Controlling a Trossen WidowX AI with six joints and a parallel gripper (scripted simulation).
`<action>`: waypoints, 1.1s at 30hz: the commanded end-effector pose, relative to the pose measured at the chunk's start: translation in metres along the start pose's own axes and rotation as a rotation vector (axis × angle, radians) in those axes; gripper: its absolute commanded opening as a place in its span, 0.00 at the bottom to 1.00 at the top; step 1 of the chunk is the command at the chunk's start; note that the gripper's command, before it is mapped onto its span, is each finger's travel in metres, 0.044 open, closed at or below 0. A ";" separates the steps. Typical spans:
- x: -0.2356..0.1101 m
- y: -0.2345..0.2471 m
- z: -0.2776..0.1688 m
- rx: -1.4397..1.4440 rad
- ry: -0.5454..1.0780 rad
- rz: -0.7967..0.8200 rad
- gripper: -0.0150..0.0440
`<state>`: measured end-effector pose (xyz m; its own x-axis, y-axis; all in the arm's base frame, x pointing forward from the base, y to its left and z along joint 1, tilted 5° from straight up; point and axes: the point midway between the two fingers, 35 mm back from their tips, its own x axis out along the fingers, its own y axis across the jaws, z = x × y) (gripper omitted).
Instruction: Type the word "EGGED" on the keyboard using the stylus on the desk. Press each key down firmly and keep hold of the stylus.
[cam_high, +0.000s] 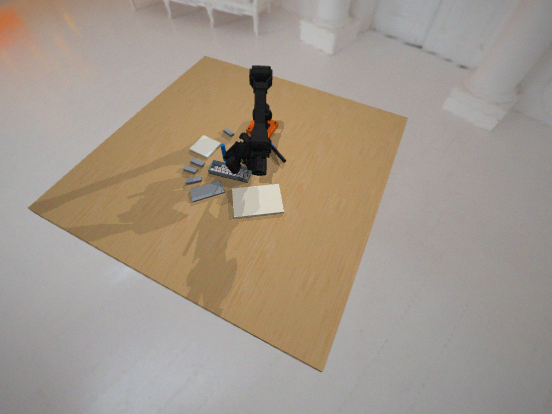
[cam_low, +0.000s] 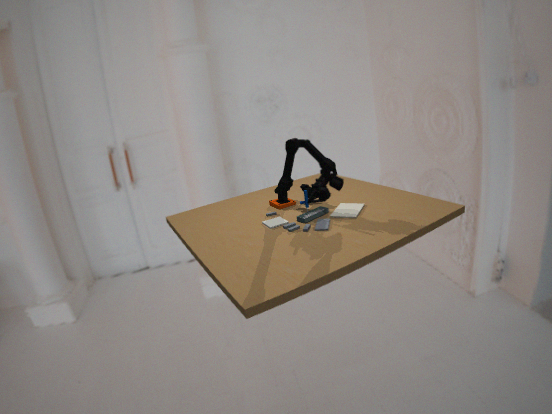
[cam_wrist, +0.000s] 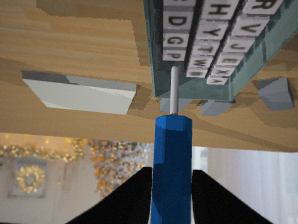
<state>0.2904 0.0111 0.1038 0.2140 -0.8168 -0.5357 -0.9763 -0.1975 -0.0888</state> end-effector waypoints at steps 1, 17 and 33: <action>0.001 0.000 0.002 -0.001 -0.001 0.002 0.39; 0.005 0.000 0.009 -0.001 -0.001 0.002 0.39; 0.008 0.000 0.014 -0.001 -0.001 0.002 0.39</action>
<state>0.2915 0.0119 0.0896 0.2132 -0.8174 -0.5352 -0.9764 -0.1982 -0.0862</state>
